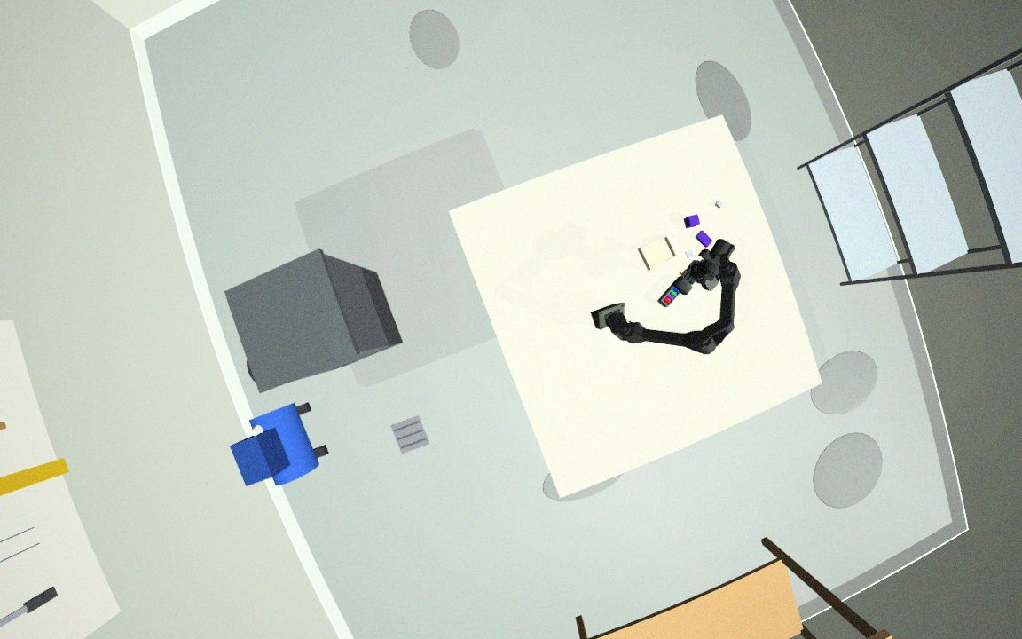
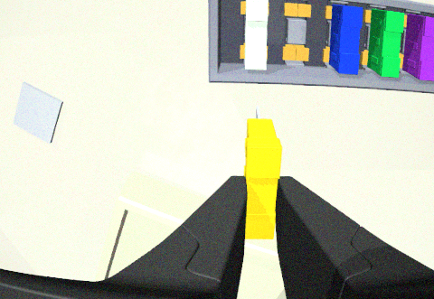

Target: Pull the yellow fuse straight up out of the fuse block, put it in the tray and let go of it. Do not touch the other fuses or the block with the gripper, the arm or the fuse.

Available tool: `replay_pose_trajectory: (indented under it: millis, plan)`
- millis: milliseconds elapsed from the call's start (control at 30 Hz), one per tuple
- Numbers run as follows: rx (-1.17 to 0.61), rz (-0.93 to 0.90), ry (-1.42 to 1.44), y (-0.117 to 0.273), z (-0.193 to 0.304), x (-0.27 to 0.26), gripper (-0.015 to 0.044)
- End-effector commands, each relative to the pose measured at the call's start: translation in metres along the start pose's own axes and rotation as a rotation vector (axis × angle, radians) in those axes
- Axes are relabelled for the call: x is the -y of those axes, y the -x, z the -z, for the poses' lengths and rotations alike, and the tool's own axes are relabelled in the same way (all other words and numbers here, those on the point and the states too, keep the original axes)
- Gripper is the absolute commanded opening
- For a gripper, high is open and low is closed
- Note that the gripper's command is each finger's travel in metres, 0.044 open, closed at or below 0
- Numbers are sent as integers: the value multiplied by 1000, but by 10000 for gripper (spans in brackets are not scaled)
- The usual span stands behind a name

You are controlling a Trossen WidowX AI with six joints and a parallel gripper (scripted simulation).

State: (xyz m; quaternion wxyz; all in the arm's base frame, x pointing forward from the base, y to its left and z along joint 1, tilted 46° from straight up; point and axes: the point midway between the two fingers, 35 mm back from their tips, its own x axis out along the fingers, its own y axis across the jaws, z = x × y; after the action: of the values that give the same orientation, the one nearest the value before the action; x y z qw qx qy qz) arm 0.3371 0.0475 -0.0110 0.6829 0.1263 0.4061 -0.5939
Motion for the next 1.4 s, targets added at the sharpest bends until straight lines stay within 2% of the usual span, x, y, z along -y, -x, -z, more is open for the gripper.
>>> replay_pose_trajectory:
  millis: [0, 500, 1367]
  plan:
    - [-7, 4, -1, 0, 26, -9, 0]
    - [-5, 6, -4, -3, 119, -28, 0]
    - [-4, 7, -4, -38, 120, -28, 0]
